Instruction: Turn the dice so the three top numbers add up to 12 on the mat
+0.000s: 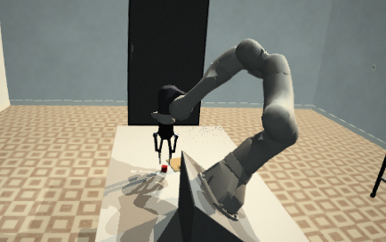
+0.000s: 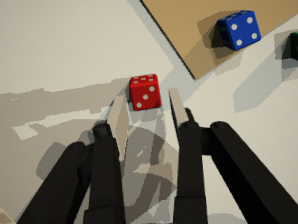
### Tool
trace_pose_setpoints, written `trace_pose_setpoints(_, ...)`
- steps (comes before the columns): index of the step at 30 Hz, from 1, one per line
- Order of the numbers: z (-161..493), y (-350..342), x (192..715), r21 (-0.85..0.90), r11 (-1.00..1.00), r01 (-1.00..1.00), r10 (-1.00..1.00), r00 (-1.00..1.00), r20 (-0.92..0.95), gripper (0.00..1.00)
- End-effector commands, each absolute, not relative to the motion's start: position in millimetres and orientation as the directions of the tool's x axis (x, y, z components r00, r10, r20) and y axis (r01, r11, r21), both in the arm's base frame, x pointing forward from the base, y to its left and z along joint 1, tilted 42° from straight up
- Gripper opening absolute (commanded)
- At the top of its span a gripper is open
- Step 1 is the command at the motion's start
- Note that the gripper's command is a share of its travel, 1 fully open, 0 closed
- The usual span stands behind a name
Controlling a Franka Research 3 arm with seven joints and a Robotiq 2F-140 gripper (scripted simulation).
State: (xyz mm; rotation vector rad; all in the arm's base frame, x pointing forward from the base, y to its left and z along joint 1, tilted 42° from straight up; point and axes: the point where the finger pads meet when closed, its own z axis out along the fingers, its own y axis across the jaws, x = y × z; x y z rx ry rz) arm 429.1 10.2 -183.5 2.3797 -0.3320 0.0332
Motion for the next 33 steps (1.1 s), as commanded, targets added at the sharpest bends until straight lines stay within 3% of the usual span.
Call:
trace_pose_setpoints(1,-187.0,9.1,431.1,0.657,-0.710,-0.253,-0.230,0.965,0.123,0.28)
trace_pose_setpoints(33,-190.2,6.2,430.9,0.657,-0.710,-0.253,-0.230,0.965,0.123,0.28)
